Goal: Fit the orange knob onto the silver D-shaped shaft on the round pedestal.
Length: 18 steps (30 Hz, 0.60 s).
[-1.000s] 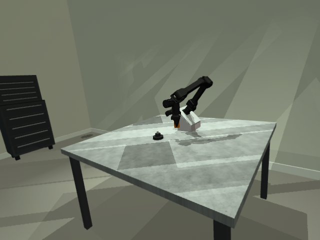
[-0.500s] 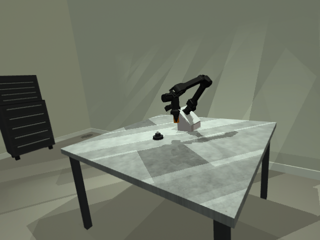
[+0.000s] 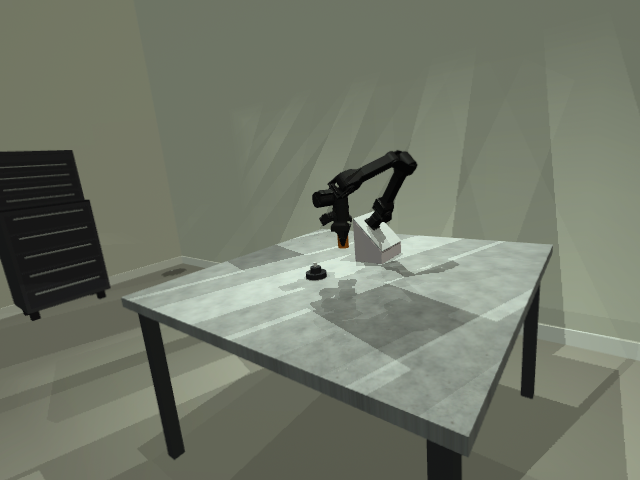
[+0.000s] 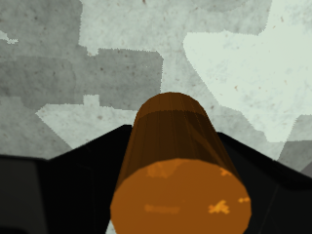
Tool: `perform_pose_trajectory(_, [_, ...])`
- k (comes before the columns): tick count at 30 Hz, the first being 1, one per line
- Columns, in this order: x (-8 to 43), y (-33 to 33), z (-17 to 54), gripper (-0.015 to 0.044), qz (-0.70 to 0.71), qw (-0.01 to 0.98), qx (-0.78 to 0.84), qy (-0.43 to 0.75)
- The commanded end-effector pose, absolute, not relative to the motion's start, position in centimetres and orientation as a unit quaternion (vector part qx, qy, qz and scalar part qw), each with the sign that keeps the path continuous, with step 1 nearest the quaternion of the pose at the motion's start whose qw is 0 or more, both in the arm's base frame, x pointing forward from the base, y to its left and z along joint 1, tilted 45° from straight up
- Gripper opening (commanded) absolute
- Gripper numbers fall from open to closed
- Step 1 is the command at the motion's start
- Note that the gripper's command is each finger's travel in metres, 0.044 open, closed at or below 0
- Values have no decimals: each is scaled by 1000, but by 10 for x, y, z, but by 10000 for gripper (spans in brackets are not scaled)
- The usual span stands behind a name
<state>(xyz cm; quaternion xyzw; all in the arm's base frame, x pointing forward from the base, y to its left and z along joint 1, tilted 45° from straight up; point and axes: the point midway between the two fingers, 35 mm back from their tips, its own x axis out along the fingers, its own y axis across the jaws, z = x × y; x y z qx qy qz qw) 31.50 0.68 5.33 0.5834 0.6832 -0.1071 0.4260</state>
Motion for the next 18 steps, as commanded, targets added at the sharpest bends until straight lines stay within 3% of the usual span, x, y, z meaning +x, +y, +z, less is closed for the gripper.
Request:
perform_pose_trajectory(1, [320,0,45,0,-107,431,582,681])
perform_pose_trajectory(18, [333,-25,0,0,-108,431,583,681])
